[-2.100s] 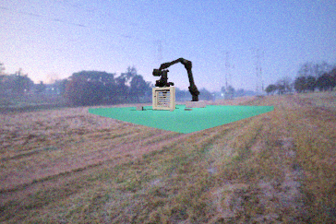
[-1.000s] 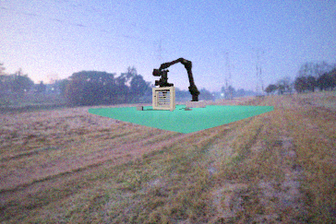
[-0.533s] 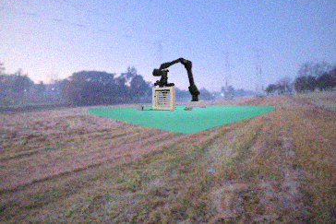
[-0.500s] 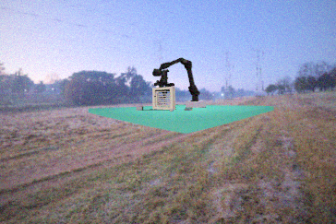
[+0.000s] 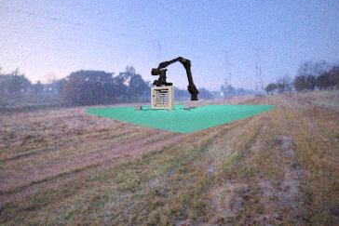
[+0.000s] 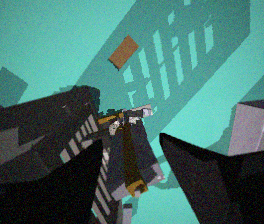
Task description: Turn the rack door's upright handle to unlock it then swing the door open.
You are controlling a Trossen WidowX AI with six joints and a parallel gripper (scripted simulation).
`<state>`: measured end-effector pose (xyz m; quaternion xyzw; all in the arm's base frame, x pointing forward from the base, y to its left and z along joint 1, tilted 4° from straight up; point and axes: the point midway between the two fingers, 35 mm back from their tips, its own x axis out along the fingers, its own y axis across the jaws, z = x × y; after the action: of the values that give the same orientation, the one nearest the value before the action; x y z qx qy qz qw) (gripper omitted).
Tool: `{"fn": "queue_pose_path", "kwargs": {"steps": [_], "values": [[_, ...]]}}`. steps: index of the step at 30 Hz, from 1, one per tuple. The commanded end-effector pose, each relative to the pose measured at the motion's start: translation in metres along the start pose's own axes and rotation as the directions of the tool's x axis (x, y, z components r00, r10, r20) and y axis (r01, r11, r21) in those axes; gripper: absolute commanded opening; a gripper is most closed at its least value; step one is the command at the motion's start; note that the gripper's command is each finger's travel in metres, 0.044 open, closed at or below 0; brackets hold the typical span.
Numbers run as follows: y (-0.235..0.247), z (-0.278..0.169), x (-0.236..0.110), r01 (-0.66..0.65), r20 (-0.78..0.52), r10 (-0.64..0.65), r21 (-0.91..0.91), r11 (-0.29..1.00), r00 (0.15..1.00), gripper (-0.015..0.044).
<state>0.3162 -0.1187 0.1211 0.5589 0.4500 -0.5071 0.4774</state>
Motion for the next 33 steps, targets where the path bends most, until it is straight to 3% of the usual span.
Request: {"fn": "queue_pose_path", "kwargs": {"steps": [1,9,18,26,33], "values": [[0.0016,-0.0027,0.0002,-0.006,-0.005,0.005,-0.176,0.984,1.0,0.0281],[0.0016,-0.0027,0.0002,-0.007,-0.005,0.005,-0.542,0.84,1.0,0.0281],[0.0016,-0.0027,0.0002,-0.007,-0.005,0.005,-0.852,0.524,1.0,0.0281],[0.0016,-0.0027,0.0002,-0.006,-0.005,0.005,-0.988,0.155,1.0,0.0281],[0.0016,-0.0027,0.0002,-0.004,-0.005,0.005,-0.982,-0.19,1.0,0.0281]]}}
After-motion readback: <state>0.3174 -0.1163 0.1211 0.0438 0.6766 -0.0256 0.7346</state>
